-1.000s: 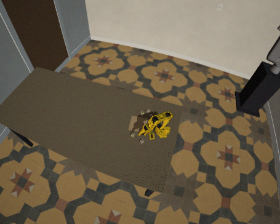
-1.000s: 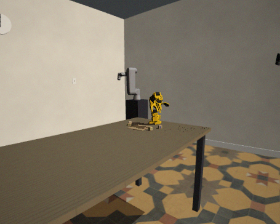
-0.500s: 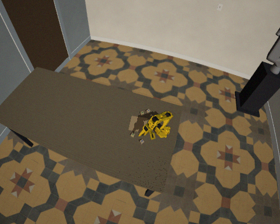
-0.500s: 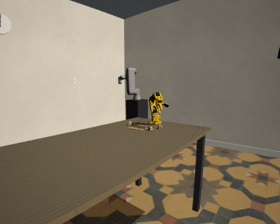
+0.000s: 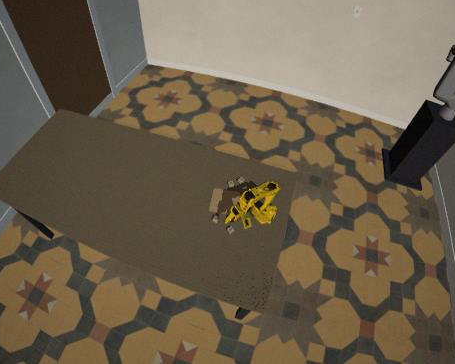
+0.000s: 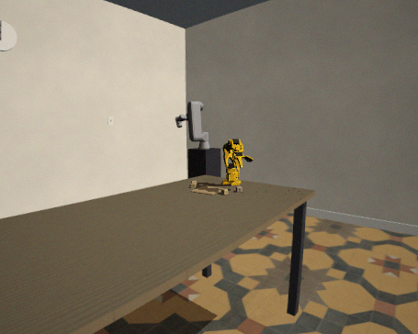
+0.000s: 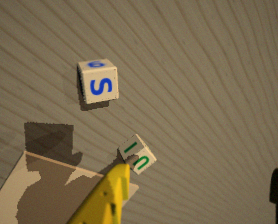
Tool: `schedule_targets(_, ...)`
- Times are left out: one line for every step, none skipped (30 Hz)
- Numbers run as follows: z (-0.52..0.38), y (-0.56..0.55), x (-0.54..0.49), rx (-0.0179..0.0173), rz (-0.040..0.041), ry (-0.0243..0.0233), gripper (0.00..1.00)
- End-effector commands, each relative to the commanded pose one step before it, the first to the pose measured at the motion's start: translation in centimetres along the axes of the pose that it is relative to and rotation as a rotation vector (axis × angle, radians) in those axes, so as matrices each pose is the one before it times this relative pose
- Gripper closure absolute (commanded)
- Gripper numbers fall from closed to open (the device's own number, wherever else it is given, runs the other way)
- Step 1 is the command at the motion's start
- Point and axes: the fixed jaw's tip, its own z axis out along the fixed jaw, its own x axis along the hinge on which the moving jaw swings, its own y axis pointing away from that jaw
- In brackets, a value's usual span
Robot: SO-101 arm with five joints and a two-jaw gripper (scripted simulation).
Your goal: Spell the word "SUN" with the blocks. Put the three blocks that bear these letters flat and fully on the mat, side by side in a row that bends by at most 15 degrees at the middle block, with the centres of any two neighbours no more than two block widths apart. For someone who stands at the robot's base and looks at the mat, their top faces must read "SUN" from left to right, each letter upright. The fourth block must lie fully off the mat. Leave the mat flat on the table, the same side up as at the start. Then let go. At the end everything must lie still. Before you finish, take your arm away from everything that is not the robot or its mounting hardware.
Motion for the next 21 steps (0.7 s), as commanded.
schedule_targets(0.6336,-0.134,0.063,-0.04015,0.00005,0.00214,0.68)
schedule_targets(0.3930,0.205,0.008,-0.03058,0.00000,0.00125,0.68)
schedule_targets(0.4001,0.209,0.009,-0.03113,0.00000,0.00127,0.68)
schedule_targets(0.0000,0.000,0.000,0.00000,0.00000,0.00000,0.68)
schedule_targets(0.0000,0.000,0.000,0.00000,0.00000,0.00000,0.68)
schedule_targets(0.4001,0.209,0.009,-0.03113,0.00000,0.00127,0.68)
schedule_targets(0.3930,0.205,0.008,-0.03058,0.00000,0.00125,0.68)
schedule_targets(0.3792,0.197,0.008,-0.02949,0.00000,0.00121,0.68)
schedule_targets(0.3588,0.186,0.008,-0.02790,0.00000,0.00114,0.68)
schedule_targets(0.3325,0.172,0.007,-0.02584,0.00000,0.00106,0.68)
schedule_targets(0.3011,0.155,0.006,-0.02338,0.00000,0.00096,0.68)
schedule_targets(0.2653,0.137,0.006,-0.02059,0.00000,0.00084,0.68)
schedule_targets(0.2264,0.116,0.005,-0.01756,0.00000,0.00072,0.68)
schedule_targets(0.1857,0.095,0.004,-0.01439,0.00000,0.00059,0.68)
schedule_targets(0.1447,0.074,0.003,-0.01120,0.00000,0.00046,0.68)
schedule_targets(0.1051,0.053,0.002,-0.00813,0.00000,0.00033,0.68)
schedule_targets(0.0689,0.035,0.001,-0.00532,0.00000,0.00022,0.68)
schedule_targets(0.0381,0.019,0.001,-0.00294,0.00000,0.00012,0.68)
schedule_targets(0.0150,0.008,0.000,-0.00116,0.00000,0.00005,0.68)
schedule_targets(0.0023,0.001,0.000,-0.00018,0.00000,0.00001,0.68)
schedule_targets(0.0000,0.000,0.000,0.00000,0.00000,0.00000,0.68)
